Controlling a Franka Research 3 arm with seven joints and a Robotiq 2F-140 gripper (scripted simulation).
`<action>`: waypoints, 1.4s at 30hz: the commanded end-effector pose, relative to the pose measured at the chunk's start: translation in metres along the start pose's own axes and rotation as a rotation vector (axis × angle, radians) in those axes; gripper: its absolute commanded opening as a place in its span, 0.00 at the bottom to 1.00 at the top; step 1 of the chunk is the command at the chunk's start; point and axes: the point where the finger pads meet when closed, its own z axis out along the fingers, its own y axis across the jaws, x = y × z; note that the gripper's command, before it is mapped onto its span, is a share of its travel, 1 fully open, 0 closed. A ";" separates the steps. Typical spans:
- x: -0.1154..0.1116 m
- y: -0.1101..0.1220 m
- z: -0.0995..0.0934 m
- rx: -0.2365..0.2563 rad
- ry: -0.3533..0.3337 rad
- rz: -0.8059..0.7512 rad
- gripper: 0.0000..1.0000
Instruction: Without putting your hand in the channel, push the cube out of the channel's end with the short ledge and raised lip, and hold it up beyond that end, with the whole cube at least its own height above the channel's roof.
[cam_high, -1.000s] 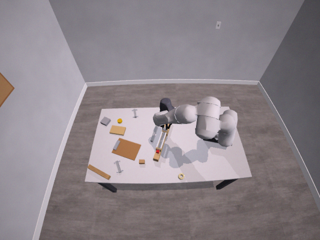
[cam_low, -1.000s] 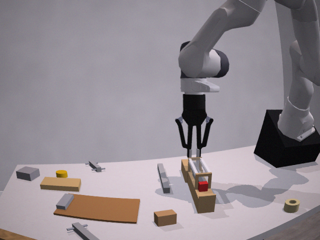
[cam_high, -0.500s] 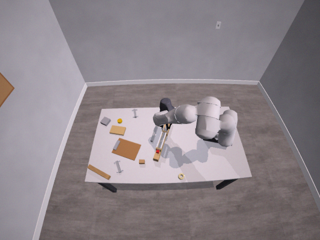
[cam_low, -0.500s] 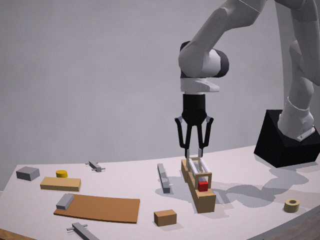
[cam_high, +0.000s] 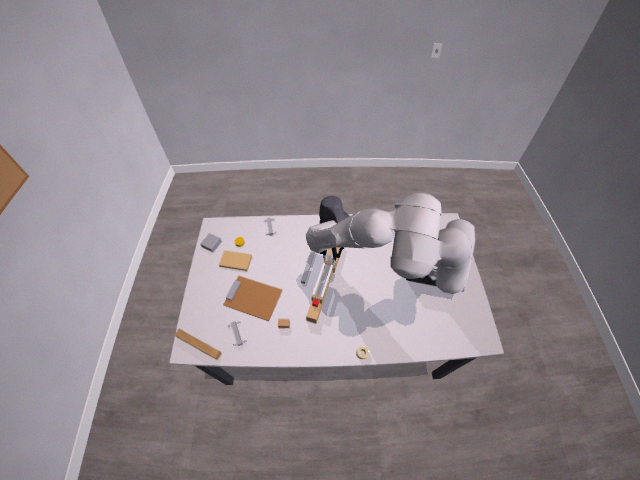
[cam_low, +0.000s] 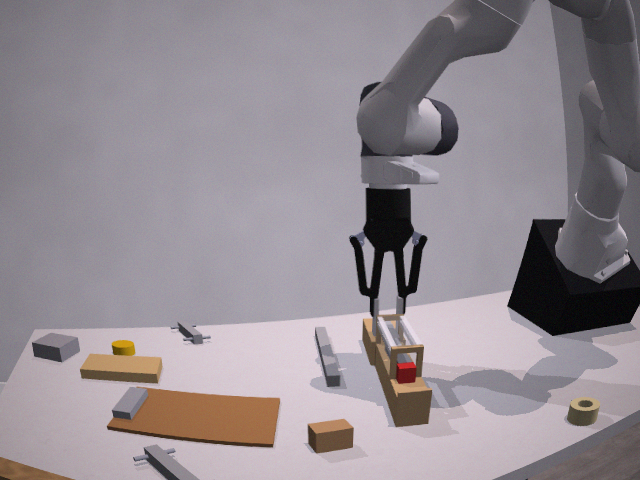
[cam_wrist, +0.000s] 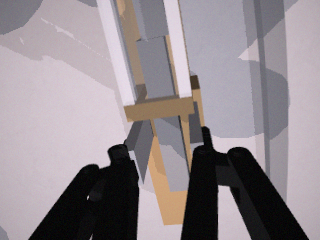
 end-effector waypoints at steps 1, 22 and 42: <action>0.000 0.001 -0.001 -0.003 -0.001 0.006 0.23; 0.000 0.001 -0.066 -0.003 -0.001 0.006 0.23; 0.000 0.001 -0.066 -0.003 -0.001 0.006 0.23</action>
